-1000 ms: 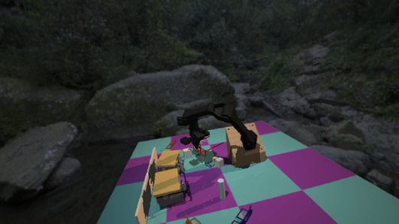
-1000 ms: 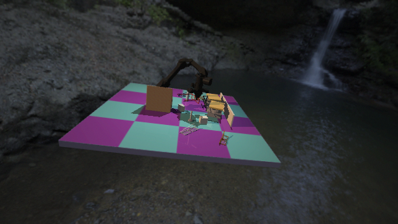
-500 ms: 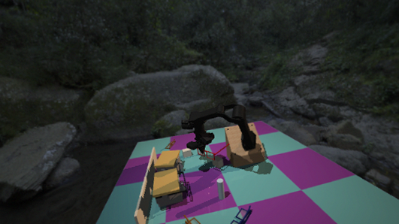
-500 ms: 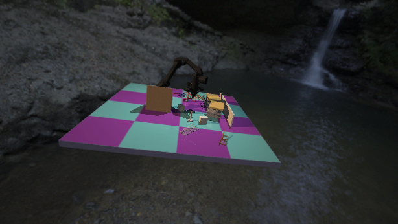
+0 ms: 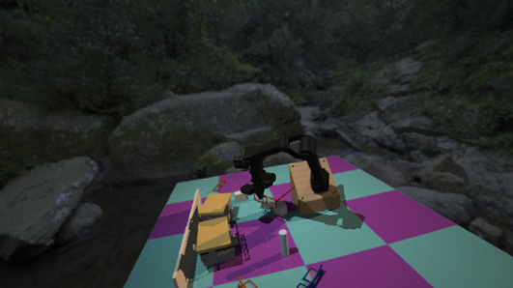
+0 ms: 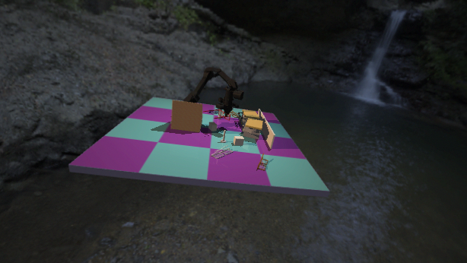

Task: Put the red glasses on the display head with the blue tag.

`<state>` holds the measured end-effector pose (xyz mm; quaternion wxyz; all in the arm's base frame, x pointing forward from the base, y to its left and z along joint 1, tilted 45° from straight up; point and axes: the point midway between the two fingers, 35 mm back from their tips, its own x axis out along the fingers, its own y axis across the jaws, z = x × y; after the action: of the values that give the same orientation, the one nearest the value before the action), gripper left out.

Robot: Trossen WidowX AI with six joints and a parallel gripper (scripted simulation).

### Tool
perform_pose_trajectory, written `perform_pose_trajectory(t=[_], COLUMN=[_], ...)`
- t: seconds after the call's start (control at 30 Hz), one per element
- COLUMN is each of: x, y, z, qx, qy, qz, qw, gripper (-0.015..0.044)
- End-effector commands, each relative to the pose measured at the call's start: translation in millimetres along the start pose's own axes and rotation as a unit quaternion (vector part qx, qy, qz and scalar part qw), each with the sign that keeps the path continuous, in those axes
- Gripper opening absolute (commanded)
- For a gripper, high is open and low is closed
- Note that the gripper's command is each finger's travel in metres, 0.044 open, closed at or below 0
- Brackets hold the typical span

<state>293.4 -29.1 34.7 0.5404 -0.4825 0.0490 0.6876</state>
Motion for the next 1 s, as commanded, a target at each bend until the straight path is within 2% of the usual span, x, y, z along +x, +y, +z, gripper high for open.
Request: perform_pose_trajectory(t=[0.0, 0.97], x=[5.2, 34.7], y=[-0.9, -2.2], z=[0.9, -1.0], qx=[0.002, 0.002], qy=[-0.002, -0.001], qz=[-0.001, -0.001], qw=[1.0, 1.0], gripper=[0.0, 0.0])
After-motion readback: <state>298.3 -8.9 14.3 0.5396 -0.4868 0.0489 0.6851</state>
